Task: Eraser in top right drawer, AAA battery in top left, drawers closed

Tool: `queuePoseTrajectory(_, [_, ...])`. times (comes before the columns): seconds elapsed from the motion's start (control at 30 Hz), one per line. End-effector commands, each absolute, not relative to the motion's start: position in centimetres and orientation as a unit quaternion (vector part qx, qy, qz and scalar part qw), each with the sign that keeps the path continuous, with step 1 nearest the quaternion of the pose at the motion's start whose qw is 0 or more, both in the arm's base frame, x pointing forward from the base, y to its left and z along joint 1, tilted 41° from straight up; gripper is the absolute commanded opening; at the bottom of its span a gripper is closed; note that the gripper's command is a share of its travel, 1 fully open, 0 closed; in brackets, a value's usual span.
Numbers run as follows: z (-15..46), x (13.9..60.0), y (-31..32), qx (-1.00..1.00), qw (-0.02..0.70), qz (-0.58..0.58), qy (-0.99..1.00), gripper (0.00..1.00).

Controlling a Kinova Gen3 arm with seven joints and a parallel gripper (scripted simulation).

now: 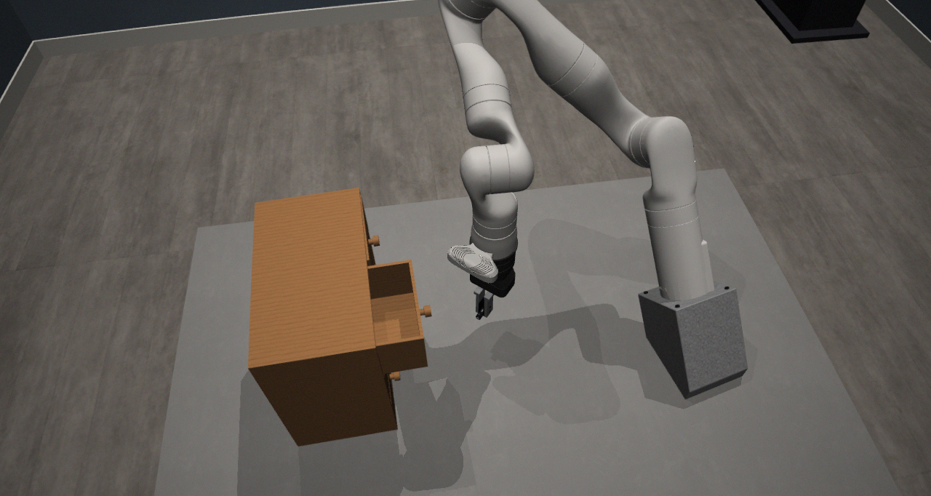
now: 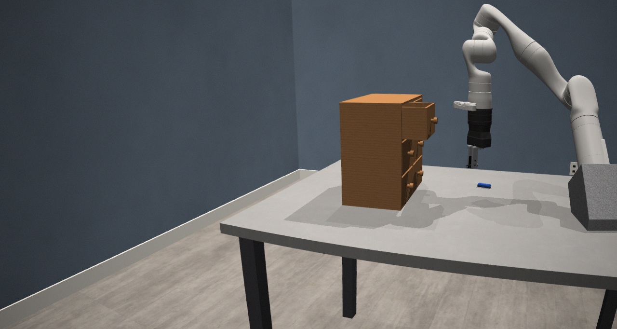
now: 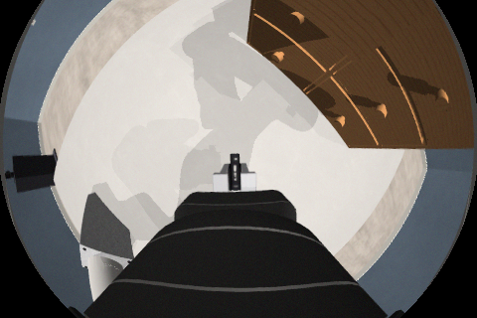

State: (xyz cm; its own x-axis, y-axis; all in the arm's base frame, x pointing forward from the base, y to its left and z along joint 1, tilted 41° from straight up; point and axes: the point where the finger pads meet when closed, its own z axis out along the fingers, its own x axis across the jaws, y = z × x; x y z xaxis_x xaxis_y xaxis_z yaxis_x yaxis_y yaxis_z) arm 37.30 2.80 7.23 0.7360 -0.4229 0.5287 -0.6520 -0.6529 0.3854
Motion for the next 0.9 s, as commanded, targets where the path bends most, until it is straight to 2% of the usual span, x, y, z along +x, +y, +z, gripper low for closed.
queuePoseTrajectory(0.0, [7.0,37.3,3.0,0.893,0.290,0.194,-0.286,0.24])
queuePoseTrajectory(0.87, [5.3,37.5,5.2,0.935,0.341,0.085,0.043,0.24])
